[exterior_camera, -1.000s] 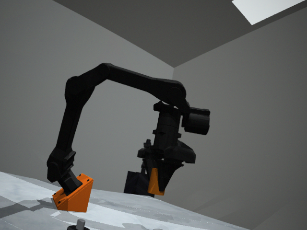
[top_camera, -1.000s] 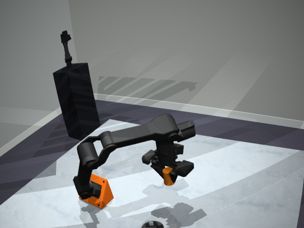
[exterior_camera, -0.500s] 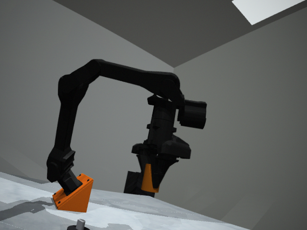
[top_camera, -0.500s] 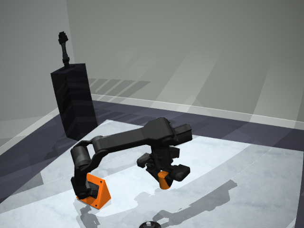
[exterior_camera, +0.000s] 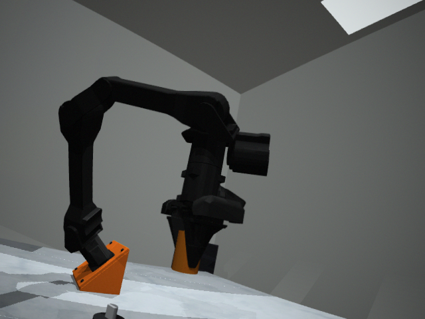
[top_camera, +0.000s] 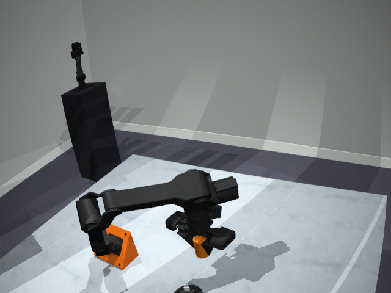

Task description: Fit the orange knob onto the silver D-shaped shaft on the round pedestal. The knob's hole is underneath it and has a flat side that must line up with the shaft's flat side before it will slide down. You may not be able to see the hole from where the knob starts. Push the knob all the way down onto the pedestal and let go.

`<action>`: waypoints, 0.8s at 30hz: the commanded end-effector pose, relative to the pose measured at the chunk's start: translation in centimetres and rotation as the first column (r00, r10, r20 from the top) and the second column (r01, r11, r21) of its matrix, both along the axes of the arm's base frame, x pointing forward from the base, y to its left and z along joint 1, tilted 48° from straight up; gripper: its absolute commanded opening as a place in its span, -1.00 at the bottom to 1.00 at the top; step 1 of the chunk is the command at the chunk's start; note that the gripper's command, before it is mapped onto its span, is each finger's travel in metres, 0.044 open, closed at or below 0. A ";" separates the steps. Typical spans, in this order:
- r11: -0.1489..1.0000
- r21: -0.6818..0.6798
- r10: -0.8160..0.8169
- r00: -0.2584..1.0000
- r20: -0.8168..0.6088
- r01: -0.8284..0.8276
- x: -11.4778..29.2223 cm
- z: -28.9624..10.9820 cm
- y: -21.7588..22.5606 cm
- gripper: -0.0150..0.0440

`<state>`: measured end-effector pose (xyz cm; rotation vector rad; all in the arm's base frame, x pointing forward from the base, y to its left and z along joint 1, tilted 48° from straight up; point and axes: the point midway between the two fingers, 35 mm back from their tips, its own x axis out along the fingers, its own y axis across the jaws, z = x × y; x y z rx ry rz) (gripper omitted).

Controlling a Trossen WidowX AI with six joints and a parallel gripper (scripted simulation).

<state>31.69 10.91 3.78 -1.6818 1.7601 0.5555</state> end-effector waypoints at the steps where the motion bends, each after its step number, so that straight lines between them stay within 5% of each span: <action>1: 1.000 -0.004 0.006 1.000 0.000 -0.006 0.1 0.7 -1.2 -0.49; 24: 1.000 -0.013 -0.003 1.000 0.003 0.003 -0.2 3.9 -7.3 -0.49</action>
